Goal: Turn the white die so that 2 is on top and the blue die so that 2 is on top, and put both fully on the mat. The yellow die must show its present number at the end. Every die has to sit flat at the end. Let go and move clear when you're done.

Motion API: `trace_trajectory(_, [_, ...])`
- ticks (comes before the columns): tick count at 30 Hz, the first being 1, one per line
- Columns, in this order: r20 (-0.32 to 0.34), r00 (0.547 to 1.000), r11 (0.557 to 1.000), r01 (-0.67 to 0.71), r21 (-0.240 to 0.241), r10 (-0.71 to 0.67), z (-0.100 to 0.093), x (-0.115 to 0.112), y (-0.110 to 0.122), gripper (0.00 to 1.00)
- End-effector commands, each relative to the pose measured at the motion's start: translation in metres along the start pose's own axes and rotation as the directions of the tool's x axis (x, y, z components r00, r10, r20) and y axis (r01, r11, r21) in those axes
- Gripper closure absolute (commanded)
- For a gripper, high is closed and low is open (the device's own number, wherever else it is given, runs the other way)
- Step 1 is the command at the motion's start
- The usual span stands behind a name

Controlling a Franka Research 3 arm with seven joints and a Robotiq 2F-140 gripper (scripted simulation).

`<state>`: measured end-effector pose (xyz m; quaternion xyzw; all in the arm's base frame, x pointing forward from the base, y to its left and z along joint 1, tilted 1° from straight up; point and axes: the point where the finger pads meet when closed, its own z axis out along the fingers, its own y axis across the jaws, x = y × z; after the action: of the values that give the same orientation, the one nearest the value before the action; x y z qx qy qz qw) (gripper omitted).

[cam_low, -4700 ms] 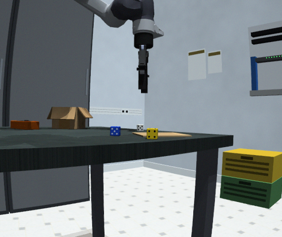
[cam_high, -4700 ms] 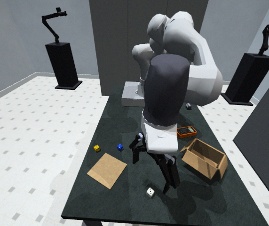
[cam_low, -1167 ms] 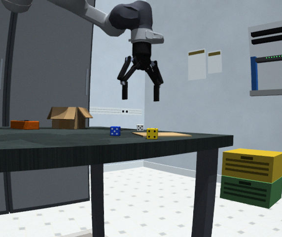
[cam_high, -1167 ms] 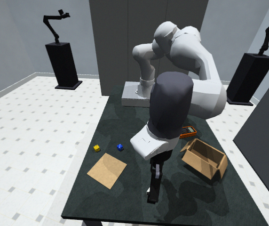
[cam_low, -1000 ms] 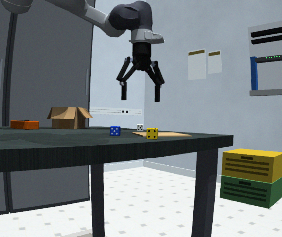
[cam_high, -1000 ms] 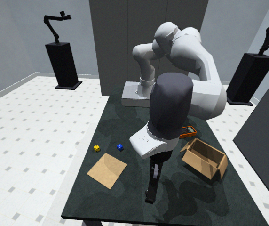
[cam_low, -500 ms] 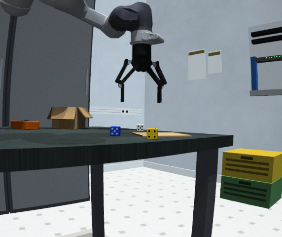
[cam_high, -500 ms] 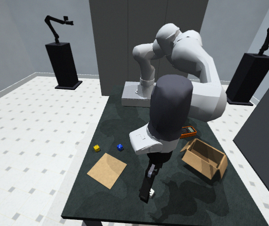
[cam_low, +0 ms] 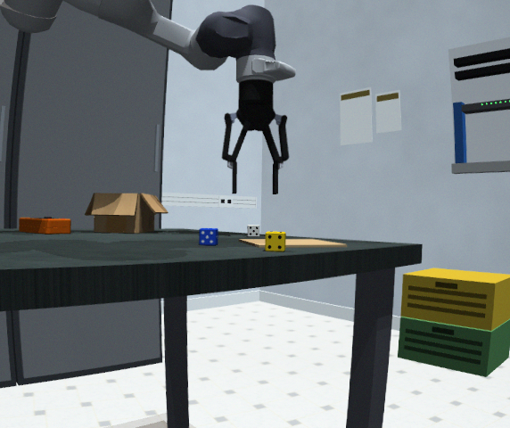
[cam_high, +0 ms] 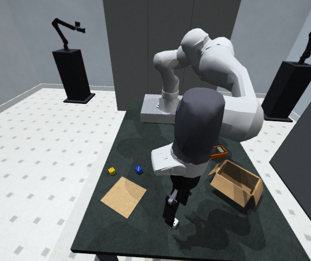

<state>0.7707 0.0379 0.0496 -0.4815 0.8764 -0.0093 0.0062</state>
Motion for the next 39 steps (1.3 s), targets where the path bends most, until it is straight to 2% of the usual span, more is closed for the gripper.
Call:
trace_trajectory(1, [-0.002, 0.998, 0.998, -0.058, -0.009, 0.058, 0.0003, -0.0005, 0.0019, 0.68])
trace_trajectory(39, [-0.002, 0.998, 0.998, -0.058, -0.009, 0.058, 0.0035, -0.0006, 0.0019, 0.68])
